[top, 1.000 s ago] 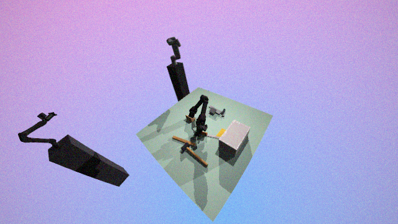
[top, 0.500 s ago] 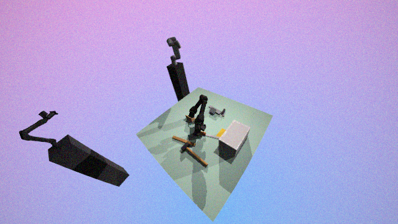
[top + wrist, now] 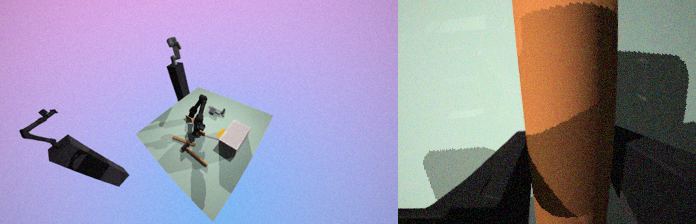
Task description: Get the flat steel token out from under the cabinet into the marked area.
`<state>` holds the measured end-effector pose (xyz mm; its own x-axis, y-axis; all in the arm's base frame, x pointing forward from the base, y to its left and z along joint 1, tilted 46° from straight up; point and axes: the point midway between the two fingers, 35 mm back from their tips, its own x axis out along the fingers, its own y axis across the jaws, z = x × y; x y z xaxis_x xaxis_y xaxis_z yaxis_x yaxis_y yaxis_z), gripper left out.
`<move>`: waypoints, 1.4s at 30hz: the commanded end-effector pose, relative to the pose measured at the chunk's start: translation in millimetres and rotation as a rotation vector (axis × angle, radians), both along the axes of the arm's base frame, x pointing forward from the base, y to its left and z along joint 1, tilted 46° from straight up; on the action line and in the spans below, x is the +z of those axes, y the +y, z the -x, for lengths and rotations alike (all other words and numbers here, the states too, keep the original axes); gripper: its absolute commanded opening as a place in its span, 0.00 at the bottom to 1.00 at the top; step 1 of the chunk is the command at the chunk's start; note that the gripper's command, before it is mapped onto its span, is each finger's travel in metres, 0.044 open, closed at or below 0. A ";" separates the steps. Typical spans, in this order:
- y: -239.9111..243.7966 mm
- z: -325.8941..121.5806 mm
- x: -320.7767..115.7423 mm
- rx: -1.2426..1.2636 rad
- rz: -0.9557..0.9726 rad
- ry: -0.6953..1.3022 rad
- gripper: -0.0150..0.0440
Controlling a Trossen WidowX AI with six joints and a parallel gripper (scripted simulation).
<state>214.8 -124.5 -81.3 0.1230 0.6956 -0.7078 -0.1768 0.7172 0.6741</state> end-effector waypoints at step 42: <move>-1.8 1.8 0.1 -0.258 -0.044 0.250 0.25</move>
